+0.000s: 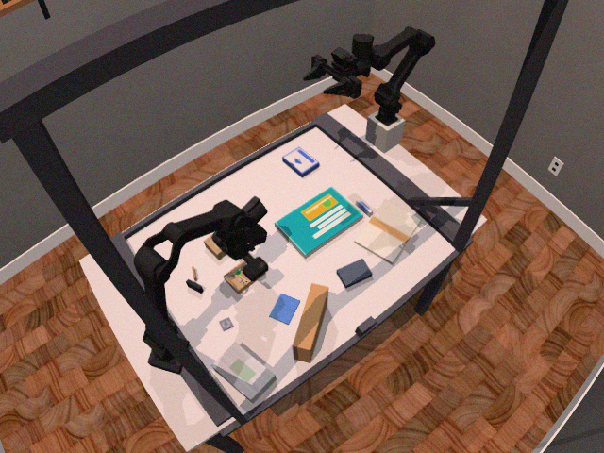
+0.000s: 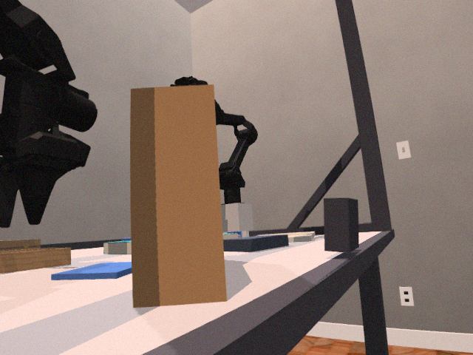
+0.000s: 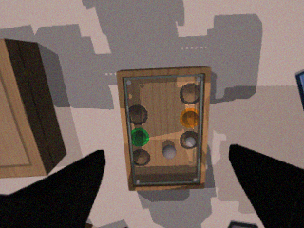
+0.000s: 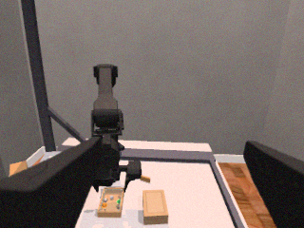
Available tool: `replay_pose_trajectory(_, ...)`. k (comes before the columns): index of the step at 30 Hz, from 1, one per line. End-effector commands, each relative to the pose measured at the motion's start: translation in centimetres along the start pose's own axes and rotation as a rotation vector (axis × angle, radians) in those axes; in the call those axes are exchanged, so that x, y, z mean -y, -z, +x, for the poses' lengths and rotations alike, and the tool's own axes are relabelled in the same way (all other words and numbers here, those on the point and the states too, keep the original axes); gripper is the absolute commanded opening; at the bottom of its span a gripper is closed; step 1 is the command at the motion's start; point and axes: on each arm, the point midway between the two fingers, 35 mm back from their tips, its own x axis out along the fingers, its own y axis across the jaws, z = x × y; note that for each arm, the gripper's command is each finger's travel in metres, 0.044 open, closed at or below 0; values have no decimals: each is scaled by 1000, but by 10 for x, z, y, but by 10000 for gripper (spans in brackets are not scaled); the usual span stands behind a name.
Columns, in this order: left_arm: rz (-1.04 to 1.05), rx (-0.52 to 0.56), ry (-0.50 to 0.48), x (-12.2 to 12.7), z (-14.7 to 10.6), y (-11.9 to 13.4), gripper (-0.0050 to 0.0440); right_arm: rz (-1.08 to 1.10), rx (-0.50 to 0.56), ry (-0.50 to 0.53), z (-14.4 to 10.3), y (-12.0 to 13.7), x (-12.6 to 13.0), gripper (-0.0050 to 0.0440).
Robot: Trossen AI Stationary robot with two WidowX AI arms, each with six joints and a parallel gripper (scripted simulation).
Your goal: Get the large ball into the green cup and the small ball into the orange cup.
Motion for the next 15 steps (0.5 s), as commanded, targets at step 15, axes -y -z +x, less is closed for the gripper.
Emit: replay_pose_trajectory(15, 10, 6, 1, 2, 11, 1, 400, 0, 20, 0, -1, -8, 0, 400)
